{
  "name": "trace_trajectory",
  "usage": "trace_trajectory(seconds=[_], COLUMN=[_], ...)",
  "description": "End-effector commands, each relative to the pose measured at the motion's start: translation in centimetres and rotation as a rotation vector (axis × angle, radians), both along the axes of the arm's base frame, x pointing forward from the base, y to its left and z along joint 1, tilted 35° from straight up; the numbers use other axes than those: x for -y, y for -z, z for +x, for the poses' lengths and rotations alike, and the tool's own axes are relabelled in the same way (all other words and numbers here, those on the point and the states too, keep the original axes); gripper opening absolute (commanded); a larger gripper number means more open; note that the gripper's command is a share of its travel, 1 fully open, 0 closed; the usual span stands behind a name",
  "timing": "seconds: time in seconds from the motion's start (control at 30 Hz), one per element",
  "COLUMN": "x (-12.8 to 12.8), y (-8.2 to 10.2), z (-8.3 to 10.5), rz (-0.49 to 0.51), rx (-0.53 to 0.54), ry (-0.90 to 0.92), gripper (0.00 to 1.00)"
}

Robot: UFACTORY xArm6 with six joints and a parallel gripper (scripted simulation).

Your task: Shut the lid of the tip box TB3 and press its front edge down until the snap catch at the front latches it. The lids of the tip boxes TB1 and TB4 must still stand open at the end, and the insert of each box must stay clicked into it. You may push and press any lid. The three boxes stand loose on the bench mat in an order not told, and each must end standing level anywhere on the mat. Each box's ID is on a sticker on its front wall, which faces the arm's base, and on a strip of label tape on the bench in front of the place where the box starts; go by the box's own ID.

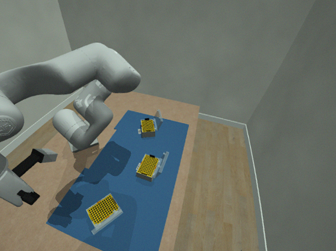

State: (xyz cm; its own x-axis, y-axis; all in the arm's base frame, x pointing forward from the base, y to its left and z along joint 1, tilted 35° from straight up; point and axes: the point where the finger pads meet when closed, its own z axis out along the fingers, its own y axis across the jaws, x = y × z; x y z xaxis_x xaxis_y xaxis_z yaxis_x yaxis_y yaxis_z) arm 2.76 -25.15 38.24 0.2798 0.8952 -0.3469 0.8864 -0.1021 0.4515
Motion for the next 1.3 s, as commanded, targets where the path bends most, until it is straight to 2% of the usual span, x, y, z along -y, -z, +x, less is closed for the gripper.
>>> trace_trajectory(seconds=[0.0,0.1,0.23,0.4,0.5,0.67,0.9,1.0,1.07,1.27], x=[-0.9,-1.5,-1.9,-2.8,-2.8,-3.5,-3.5,-2.8,-2.8,-1.5], y=[1.1,2.4,3.1,5.2,5.2,7.3,7.3,8.6,8.6,11.0], z=[0.5,0.9,1.1,1.6,1.6,2.0,2.0,2.6,2.6,3.7], rz=[-0.023,-0.057,-0.057,-0.091,-0.091,-0.125,-0.125,-0.125,-0.125,-0.125], rx=[-0.016,-0.054,-0.054,-0.092,-0.092,-0.129,-0.129,-0.129,-0.129,-0.129], ry=[-0.035,-0.112,-0.112,-0.189,-0.189,-0.265,-0.265,-0.265,-0.265,-0.265], gripper=[0.00,0.00,0.00,0.00,0.00,0.00,0.00,0.00,0.00,0.00])
